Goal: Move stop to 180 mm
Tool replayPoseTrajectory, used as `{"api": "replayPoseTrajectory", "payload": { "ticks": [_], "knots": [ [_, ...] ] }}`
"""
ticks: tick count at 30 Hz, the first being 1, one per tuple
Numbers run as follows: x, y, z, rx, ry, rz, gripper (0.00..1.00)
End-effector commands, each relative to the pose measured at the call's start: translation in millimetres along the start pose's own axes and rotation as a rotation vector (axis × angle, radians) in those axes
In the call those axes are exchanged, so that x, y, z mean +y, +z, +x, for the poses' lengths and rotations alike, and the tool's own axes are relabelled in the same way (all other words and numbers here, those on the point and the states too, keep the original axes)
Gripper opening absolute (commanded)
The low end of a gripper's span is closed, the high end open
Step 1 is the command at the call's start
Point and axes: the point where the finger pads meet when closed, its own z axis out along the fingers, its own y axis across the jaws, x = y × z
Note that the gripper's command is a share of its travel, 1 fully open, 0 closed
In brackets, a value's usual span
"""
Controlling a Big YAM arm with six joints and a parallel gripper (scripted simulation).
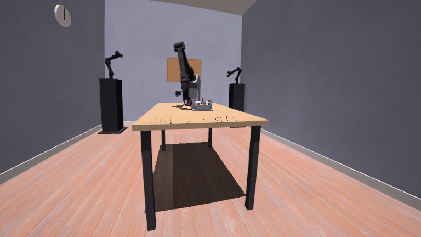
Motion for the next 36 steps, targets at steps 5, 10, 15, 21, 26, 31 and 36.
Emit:
{"api": "replayPoseTrajectory", "payload": {
  "ticks": [5, 10, 15, 21, 26, 31, 36],
  "knots": [
    [-35, 7, -4, -0.006, -0.006, 0.067, 0.06],
    [-29, -1, -8, -0.012, -0.001, 0.046, 0.06],
    [-24, -9, -11, -0.017, 0.003, 0.029, 0.06],
    [-31, -9, -9, -0.015, 0.001, 0.038, 0.06],
    [-30, -14, -11, -0.016, 0.003, 0.033, 0.06],
    [-34, -20, -10, -0.017, 0.004, 0.034, 0.06],
    [-38, -25, -10, -0.017, 0.005, 0.034, 0.06]
  ]
}}
